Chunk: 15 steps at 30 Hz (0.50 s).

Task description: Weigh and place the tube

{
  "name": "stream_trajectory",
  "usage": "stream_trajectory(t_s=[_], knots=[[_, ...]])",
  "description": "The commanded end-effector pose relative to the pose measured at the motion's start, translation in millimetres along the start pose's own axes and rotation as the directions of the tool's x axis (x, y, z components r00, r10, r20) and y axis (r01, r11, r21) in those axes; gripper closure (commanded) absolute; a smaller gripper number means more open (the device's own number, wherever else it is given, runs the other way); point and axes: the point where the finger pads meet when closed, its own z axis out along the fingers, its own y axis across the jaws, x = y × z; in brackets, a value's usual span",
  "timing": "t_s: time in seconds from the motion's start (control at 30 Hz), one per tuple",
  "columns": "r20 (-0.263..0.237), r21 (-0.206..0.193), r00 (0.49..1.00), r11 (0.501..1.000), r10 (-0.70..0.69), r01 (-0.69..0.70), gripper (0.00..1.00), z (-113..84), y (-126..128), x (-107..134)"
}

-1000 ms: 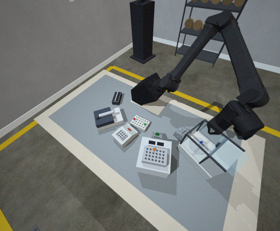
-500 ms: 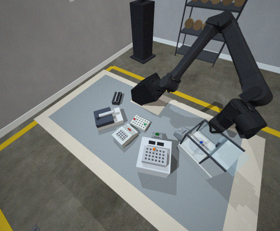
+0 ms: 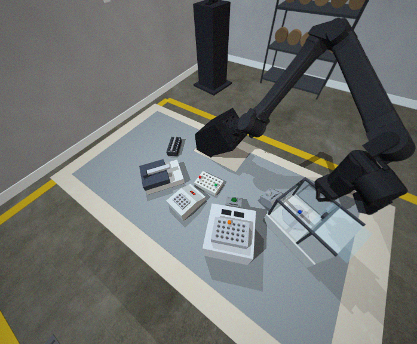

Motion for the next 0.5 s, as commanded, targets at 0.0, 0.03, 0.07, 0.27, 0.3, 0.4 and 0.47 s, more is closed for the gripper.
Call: stream_trajectory(t_s=[0.0,0.03,0.07,0.27,0.3,0.4,0.47], knots=[[0.044,0.005,0.992,0.993,0.121,-0.122,0.70,-19.8,15.6,-16.1],[0.024,0.002,0.985,0.986,0.169,-0.169,0.70,-10.8,10.5,-25.0],[0.025,0.001,0.979,0.979,0.201,-0.201,0.70,-10.9,10.5,-25.1],[0.028,-0.004,0.928,0.929,0.371,-0.371,0.70,-10.9,12.1,-33.2],[0.029,-0.005,0.916,0.916,0.401,-0.401,0.70,-10.9,12.1,-33.3],[0.029,-0.006,0.902,0.902,0.431,-0.431,0.70,-10.9,12.0,-33.5],[0.056,-0.017,0.879,0.881,0.473,-0.473,0.70,-22.2,20.1,-32.6]])
